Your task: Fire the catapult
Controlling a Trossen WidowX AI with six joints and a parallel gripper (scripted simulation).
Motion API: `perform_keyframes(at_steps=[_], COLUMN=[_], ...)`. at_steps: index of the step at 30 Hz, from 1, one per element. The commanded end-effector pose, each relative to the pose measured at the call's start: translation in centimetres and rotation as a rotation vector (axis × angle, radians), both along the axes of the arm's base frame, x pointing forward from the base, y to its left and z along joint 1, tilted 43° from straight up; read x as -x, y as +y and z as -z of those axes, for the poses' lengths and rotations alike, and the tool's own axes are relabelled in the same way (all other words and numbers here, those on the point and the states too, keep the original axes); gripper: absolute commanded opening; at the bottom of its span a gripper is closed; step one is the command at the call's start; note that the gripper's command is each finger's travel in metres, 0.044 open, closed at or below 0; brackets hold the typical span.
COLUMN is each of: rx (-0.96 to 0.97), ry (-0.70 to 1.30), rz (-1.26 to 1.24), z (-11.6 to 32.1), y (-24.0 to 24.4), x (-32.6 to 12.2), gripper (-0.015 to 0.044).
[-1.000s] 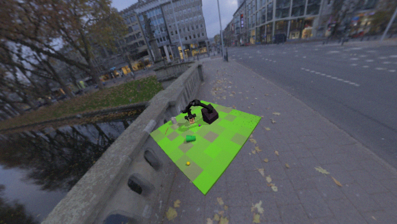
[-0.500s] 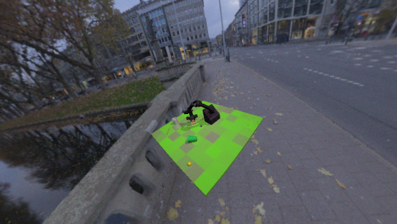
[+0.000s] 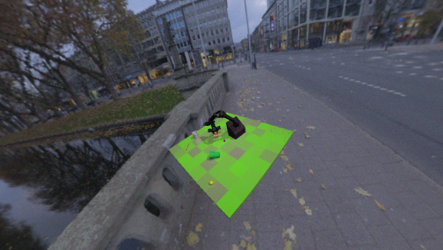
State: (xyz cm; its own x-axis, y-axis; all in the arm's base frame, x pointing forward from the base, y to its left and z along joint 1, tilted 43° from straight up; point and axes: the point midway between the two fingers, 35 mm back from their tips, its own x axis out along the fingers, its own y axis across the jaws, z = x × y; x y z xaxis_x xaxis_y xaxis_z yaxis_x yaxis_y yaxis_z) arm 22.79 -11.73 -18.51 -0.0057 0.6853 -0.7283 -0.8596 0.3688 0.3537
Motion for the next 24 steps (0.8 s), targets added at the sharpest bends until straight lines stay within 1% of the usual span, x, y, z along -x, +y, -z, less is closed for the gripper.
perform_keyframes(at_steps=[1, 4, 24], rx=[0.03, 0.03, 0.022], ry=[-0.026, 0.009, 0.474], rz=[-0.001, 0.037, 0.549], z=[-1.38, -1.36, -0.83], y=[-1.9, -1.9, -2.23], x=[-0.65, -0.66, -1.36], gripper=[0.0, 0.0, 0.0])
